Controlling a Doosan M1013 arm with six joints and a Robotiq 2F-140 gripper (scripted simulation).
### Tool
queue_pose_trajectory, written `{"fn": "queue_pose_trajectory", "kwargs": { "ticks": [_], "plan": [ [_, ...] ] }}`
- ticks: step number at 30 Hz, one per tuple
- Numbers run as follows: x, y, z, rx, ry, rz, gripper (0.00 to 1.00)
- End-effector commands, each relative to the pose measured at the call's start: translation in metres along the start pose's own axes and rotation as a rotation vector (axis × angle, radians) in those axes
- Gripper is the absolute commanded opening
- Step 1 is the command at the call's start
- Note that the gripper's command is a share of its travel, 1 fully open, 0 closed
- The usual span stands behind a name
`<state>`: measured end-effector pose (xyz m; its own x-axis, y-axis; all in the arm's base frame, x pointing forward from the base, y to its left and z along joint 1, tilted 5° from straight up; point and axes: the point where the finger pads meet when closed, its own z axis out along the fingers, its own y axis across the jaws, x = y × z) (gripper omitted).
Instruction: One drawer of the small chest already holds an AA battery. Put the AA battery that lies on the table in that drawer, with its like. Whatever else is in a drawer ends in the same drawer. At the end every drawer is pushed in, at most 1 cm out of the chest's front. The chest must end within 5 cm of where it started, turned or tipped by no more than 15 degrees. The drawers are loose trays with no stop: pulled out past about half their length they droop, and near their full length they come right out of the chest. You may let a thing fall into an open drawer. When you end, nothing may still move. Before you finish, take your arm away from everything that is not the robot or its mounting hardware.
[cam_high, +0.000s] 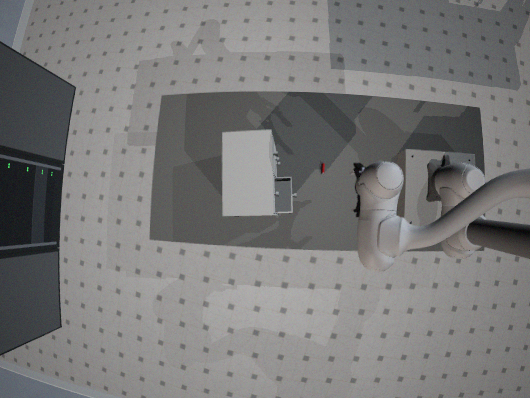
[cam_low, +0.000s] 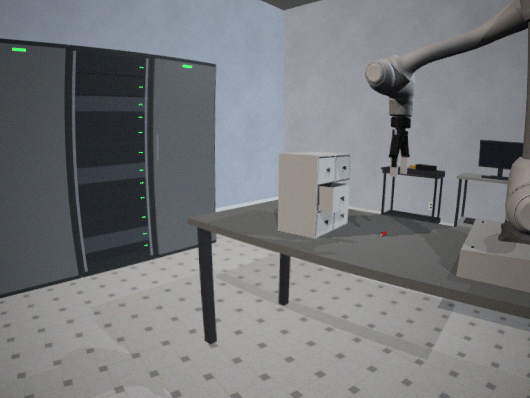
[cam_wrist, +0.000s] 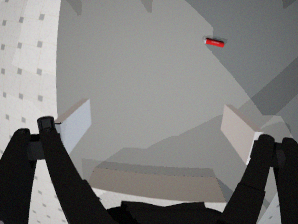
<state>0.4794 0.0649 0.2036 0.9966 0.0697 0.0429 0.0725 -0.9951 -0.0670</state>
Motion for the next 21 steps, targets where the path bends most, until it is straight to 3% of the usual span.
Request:
{"fn": "queue_pose_trajectory", "kwargs": {
  "ticks": [1,9,15,21],
  "plan": [
    [0.000,0.000,0.000,0.000,0.000,0.000,1.00],
    [0.000,0.000,-0.001,0.000,0.000,0.000,1.00],
    [0.000,0.000,-0.016,0.000,0.000,0.000,1.00],
    [0.000,0.000,-0.063,0.000,0.000,0.000,1.00]
  ]
}}
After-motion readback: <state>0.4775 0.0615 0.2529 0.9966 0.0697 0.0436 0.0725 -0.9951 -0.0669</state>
